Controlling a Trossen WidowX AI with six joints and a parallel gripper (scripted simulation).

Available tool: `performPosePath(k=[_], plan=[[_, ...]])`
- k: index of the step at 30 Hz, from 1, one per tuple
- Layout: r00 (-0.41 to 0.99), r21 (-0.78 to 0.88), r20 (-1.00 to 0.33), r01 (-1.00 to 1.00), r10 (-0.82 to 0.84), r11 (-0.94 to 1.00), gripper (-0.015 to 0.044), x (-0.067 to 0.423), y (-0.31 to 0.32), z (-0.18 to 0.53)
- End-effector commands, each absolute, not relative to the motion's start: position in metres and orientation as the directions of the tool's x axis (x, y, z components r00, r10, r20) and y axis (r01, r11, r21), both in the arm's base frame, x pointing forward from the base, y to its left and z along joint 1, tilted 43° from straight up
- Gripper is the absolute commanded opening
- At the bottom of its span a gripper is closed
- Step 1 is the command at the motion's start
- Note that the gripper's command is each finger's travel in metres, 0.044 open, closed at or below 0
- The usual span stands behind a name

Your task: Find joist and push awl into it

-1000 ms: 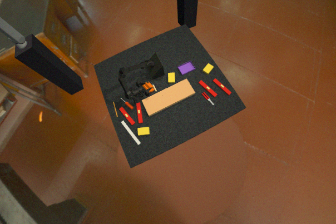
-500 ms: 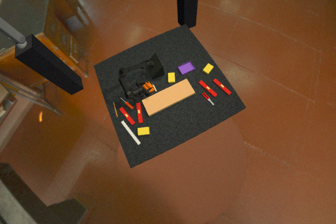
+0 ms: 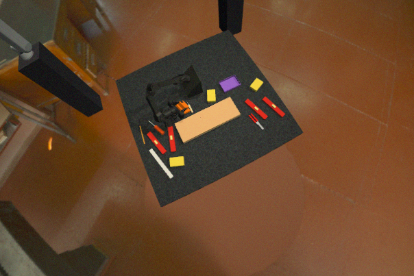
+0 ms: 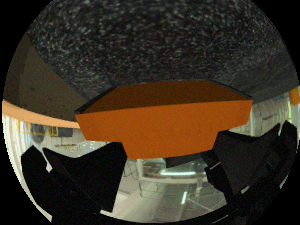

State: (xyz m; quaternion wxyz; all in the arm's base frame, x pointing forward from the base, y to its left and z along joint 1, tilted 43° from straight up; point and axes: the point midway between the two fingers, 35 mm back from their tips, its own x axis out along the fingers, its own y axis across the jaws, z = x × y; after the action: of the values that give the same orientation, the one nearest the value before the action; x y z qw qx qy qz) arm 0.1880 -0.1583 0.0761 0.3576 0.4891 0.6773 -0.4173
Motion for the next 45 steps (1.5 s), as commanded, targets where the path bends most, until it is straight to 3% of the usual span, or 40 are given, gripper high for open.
performPosePath(k=[1, 45], plan=[[-0.265, -0.217, -0.898, 0.961, 0.351, 0.172, 0.0379, 0.1882, -0.1615, 0.0751], [-0.267, -0.216, -0.891, 0.961, 0.367, 0.175, 0.0379, 0.1886, -0.1595, 0.0769]])
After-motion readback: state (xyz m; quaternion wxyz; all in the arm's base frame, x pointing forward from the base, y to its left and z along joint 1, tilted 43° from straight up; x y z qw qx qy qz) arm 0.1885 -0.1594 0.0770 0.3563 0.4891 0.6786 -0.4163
